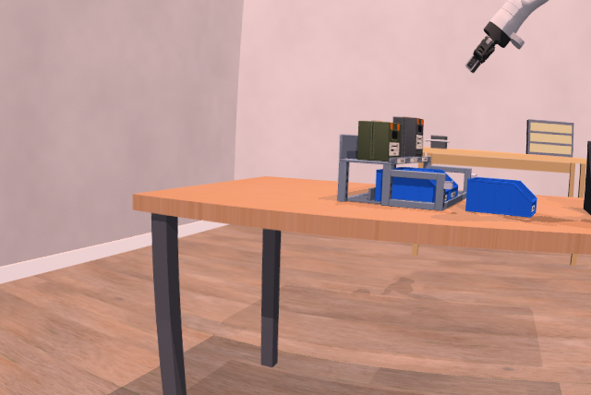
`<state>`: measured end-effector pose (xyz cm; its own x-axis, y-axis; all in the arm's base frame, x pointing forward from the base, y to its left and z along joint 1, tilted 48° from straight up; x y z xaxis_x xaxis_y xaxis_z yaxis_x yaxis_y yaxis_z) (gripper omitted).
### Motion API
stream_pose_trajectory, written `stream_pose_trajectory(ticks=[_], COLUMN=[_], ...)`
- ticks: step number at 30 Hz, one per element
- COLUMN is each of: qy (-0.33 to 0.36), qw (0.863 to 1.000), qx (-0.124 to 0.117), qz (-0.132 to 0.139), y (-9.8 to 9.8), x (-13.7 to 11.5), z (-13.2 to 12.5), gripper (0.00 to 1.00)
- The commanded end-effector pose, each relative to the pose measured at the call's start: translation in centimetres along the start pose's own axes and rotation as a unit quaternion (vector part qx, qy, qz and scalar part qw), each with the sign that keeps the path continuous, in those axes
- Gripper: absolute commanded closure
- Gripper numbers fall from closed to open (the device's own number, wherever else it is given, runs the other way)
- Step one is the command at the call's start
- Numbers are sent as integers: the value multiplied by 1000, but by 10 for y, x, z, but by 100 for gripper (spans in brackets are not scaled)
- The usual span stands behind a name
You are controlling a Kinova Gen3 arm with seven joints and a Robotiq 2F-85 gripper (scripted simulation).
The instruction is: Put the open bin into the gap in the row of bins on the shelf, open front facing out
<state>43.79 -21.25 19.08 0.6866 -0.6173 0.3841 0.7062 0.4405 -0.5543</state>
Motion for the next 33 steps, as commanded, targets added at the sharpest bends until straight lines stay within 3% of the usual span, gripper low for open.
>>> stream_pose_trajectory(ticks=[1,27,32,33], qy=[0,0,39,39], qw=[1000,1000,992,992], qx=[0,0,-13,-13], qz=[-1,-1,122,122], y=[-1,-1,0,0], x=[1,1,8,8], z=[0,0,0,0], gripper=[0,0,0,0])
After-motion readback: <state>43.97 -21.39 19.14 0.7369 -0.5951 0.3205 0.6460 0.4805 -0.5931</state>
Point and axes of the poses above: the point where the finger pads meet when closed, its own y axis out along the fingers, its own z axis across the jaws, x = y × z, the point moved 3 cm from there along -y, back along the fingers, and after that the axes turned 7 degrees about y, right-handed, at the moved point
